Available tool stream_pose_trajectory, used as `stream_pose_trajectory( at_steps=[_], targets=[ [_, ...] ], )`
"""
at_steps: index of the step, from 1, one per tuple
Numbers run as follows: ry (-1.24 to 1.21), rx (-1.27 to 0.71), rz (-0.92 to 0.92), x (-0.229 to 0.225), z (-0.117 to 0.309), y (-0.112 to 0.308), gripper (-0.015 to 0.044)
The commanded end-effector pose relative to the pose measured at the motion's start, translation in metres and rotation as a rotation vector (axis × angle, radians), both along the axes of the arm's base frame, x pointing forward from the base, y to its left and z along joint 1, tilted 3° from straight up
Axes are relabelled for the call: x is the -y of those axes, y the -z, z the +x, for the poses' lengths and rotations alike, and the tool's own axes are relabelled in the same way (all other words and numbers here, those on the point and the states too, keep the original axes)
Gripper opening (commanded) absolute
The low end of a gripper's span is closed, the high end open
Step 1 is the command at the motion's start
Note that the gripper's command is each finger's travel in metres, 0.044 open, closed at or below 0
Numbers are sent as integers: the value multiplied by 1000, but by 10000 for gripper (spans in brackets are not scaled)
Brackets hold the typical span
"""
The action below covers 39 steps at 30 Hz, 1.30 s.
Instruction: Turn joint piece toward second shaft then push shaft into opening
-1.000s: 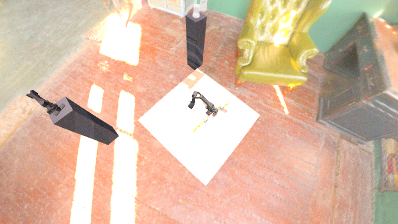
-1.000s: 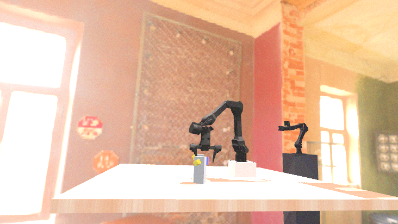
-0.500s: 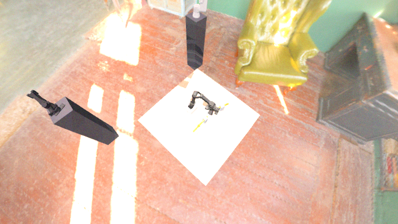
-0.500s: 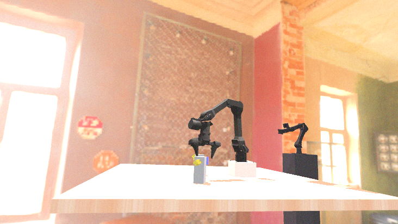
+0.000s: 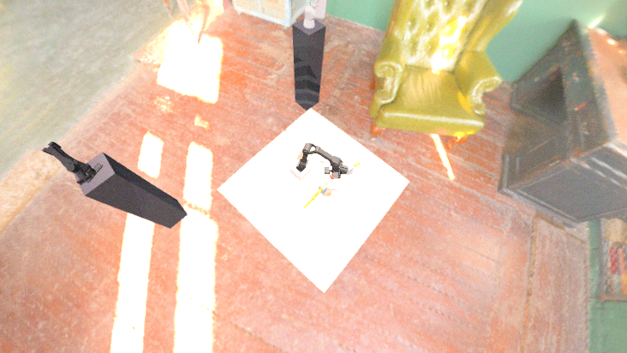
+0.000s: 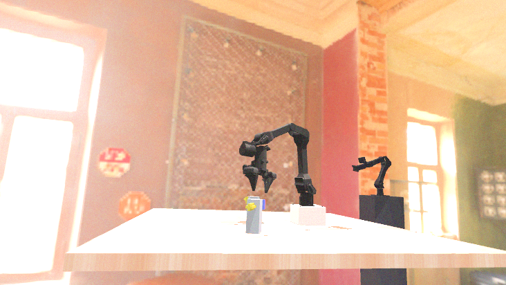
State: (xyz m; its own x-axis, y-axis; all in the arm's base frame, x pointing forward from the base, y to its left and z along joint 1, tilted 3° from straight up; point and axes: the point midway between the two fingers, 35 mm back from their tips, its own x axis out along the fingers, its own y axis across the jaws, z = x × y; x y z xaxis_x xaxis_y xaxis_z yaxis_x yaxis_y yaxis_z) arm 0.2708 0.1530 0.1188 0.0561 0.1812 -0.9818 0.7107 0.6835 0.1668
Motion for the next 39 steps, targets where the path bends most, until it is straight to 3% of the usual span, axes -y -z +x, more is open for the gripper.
stream_pose_trajectory(
  at_steps=[1, 21, 30, 39],
  targets=[
    [-158, 30, -34, 0, 0, -14, 440],
    [-819, 98, -160, 4, -13, -70, 440],
    [-841, 100, -164, 6, -13, -71, 440],
    [-854, 101, -173, 83, -18, -31, 440]
  ],
)
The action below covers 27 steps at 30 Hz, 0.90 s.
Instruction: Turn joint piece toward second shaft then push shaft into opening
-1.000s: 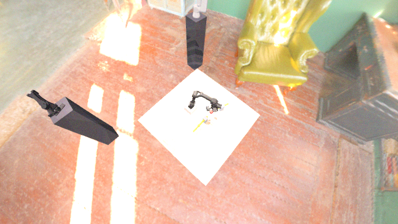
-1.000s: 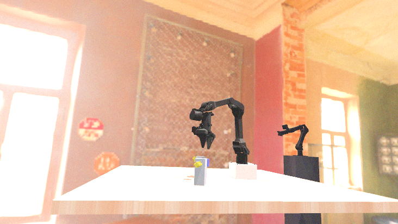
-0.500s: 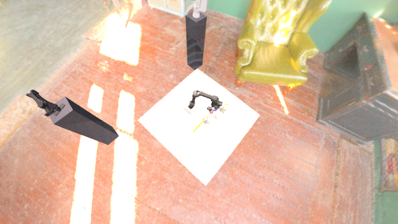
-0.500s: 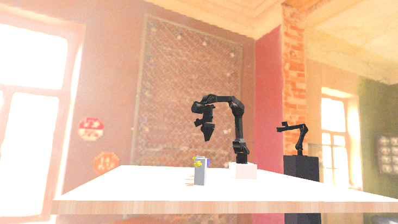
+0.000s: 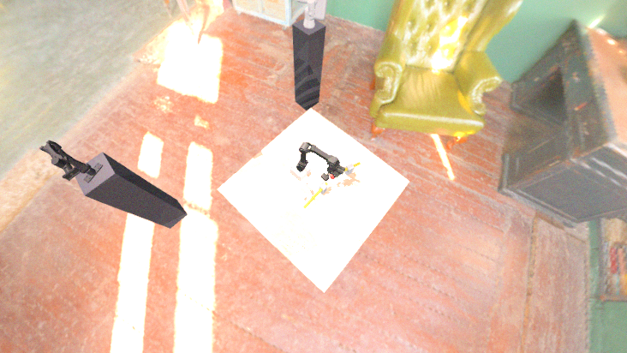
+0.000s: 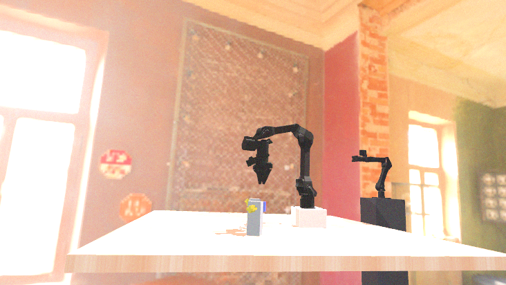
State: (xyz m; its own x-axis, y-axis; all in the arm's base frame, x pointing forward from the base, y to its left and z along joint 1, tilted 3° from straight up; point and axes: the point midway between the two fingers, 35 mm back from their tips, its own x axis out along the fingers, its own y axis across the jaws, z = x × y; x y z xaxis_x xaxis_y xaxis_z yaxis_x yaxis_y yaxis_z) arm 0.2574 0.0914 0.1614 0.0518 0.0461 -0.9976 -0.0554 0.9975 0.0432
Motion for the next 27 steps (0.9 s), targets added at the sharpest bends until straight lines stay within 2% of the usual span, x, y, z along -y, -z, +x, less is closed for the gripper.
stream_pose_trajectory(
  at_steps=[1, 7, 27],
  targets=[
    [-13, 6, 3, 22, -5, 12, 440],
    [33, 4, 8, 22, -5, 13, 440],
    [646, -35, 72, 24, -4, 21, 440]
  ],
)
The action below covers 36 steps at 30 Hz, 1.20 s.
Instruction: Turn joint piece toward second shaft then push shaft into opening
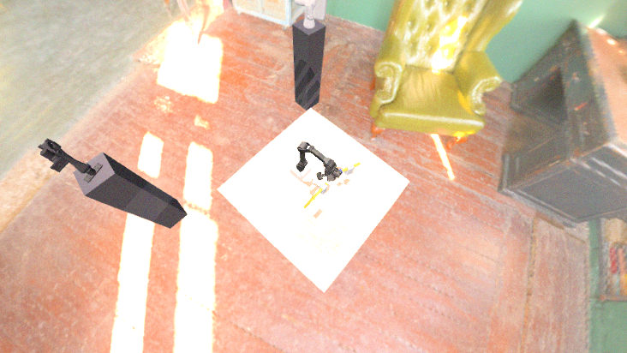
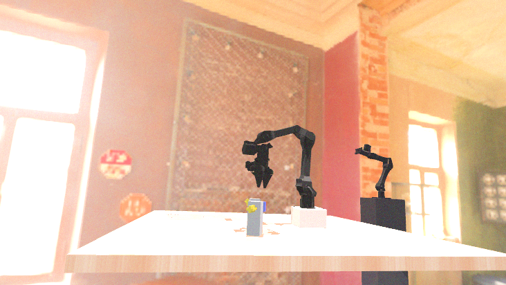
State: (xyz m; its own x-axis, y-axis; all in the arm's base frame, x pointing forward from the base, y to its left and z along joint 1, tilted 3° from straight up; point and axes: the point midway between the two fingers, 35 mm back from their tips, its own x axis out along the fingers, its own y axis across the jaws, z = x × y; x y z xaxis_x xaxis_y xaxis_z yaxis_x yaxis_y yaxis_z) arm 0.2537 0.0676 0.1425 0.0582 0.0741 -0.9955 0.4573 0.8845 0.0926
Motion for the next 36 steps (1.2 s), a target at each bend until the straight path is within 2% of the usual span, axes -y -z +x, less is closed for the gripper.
stream_pose_trajectory(
  at_steps=[1, 36],
  targets=[
    [147, -11, 20, 0, 0, 2, 440],
    [1169, -119, 129, 3, 2, 15, 440]
  ],
)
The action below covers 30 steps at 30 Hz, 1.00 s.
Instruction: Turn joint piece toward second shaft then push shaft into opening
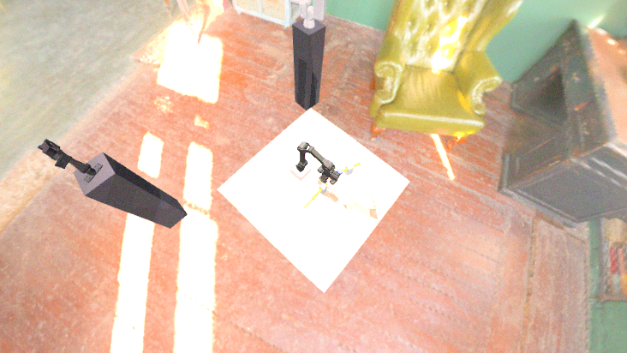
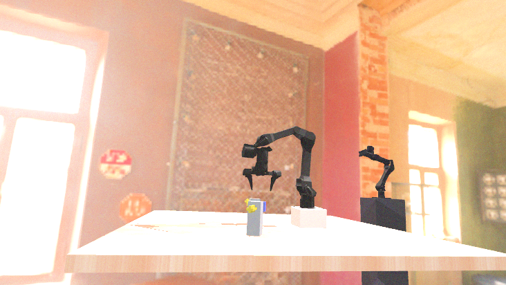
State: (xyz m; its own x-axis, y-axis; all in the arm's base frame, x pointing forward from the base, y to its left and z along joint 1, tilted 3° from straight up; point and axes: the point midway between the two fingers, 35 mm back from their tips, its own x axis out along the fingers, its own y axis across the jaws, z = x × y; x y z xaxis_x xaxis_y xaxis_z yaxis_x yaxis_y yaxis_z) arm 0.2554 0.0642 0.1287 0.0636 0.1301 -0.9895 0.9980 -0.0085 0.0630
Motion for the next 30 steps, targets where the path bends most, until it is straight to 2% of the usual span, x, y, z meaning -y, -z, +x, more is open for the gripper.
stream_pose_trajectory(
  at_steps=[1, 7, 22, 30],
  targets=[
    [81, -10, 13, 0, 0, 1, 440],
    [81, -9, 13, -1, 1, 4, 440],
    [81, -10, 13, -4, 5, 78, 440],
    [81, -10, 14, -14, 6, 80, 440]
  ],
)
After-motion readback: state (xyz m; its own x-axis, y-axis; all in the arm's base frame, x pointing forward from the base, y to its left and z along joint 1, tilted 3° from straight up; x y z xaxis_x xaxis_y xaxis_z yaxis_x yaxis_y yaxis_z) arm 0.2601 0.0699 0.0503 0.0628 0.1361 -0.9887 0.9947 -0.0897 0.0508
